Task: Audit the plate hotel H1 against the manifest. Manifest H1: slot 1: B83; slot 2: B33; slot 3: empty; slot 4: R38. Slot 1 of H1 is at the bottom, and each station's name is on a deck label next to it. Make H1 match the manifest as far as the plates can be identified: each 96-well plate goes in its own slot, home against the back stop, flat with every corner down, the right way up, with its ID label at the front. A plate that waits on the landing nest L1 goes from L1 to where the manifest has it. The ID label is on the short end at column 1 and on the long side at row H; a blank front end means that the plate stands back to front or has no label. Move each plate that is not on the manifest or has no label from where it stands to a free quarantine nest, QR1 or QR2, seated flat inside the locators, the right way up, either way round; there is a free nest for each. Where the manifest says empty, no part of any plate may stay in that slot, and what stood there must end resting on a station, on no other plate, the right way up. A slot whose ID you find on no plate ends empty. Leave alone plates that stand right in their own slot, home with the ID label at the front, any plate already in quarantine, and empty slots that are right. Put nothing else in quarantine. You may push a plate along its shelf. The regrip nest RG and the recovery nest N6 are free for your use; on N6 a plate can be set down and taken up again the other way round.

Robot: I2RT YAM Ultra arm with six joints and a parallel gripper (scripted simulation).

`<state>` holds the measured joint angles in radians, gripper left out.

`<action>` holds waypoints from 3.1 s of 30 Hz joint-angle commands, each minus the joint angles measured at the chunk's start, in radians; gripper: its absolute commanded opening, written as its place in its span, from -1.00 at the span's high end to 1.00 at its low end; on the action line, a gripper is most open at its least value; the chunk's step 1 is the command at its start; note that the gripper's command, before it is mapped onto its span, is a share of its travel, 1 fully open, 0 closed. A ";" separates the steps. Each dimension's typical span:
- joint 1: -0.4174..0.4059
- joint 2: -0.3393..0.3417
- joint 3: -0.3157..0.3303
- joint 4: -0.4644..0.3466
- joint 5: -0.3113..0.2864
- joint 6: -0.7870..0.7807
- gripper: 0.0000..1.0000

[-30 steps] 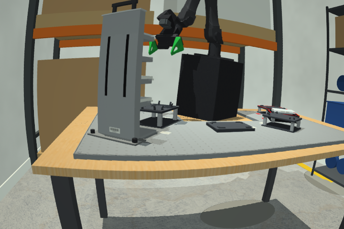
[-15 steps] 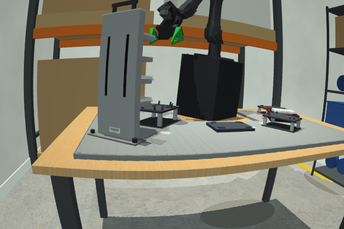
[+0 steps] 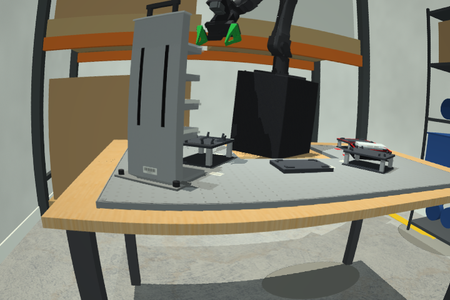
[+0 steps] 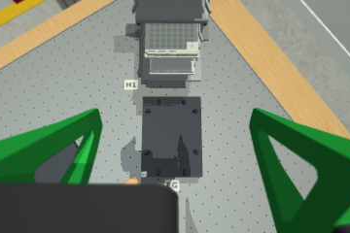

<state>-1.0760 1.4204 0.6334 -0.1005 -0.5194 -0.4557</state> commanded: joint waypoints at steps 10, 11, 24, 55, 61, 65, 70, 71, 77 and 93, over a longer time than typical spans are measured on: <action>-0.006 -0.027 0.036 -0.073 -0.011 -0.003 -1.00; -0.006 -0.028 0.036 -0.073 -0.011 -0.003 -1.00; -0.006 -0.028 0.036 -0.073 -0.011 -0.003 -1.00; 0.097 0.147 0.113 0.081 0.052 0.085 -1.00; 0.109 0.168 0.123 0.098 0.060 0.096 -1.00; 0.122 0.194 0.135 0.116 0.068 0.106 -1.00; 0.137 0.225 0.151 0.136 0.078 0.119 -1.00; 0.140 0.231 0.155 0.140 0.080 0.121 -1.00; 0.151 0.257 0.169 0.156 0.086 0.131 -1.00; 0.186 0.336 0.222 0.200 0.107 0.161 -1.00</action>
<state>-0.8993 1.7512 0.8162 0.0711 -0.4118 -0.3046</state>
